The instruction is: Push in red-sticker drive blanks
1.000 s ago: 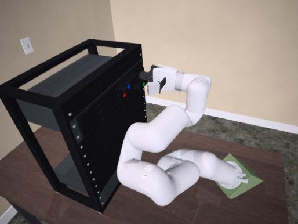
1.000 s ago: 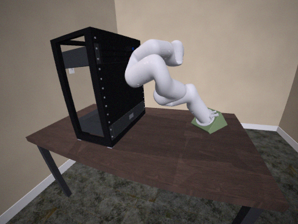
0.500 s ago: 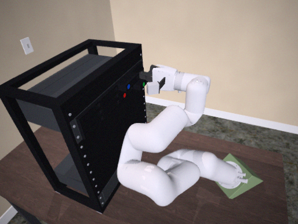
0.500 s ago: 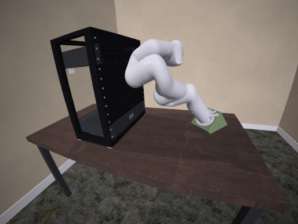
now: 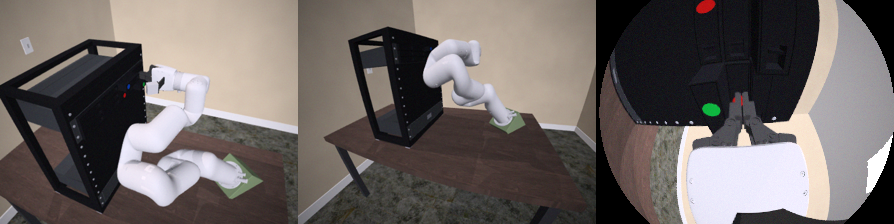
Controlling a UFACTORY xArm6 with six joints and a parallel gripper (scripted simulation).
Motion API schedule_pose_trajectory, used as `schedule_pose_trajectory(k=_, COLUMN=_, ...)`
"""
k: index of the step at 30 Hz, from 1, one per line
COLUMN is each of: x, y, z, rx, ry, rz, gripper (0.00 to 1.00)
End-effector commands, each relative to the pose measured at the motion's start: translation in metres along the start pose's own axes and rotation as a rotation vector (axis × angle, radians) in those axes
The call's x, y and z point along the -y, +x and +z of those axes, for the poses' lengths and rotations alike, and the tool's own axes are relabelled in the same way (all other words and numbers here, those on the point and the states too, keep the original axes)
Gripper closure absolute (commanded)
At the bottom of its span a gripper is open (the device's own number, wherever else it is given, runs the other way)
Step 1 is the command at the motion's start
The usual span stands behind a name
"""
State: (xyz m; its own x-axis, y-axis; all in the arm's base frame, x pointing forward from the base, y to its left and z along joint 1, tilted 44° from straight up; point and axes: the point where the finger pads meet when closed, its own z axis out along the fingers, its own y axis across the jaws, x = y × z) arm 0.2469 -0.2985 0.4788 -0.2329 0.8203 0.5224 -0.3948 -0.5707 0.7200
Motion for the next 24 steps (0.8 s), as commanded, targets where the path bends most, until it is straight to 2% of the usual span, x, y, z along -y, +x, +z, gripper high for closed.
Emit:
schedule_pose_trajectory(k=1, x=-0.001, y=0.0, z=0.001, rx=-0.001, ry=0.0, rz=-0.003, gripper=1.0)
schedule_pose_trajectory(k=14, x=-0.001, y=0.0, z=-0.005, rx=-0.001, ry=0.0, rz=-0.003, gripper=1.0)
schedule_pose_trajectory(k=18, x=-0.001, y=0.0, z=-0.02, rx=-0.001, ry=0.0, rz=-0.003, gripper=1.0)
schedule_pose_trajectory(k=24, x=-0.001, y=0.0, z=-0.055, rx=-0.001, ry=0.0, rz=-0.003, gripper=1.0)
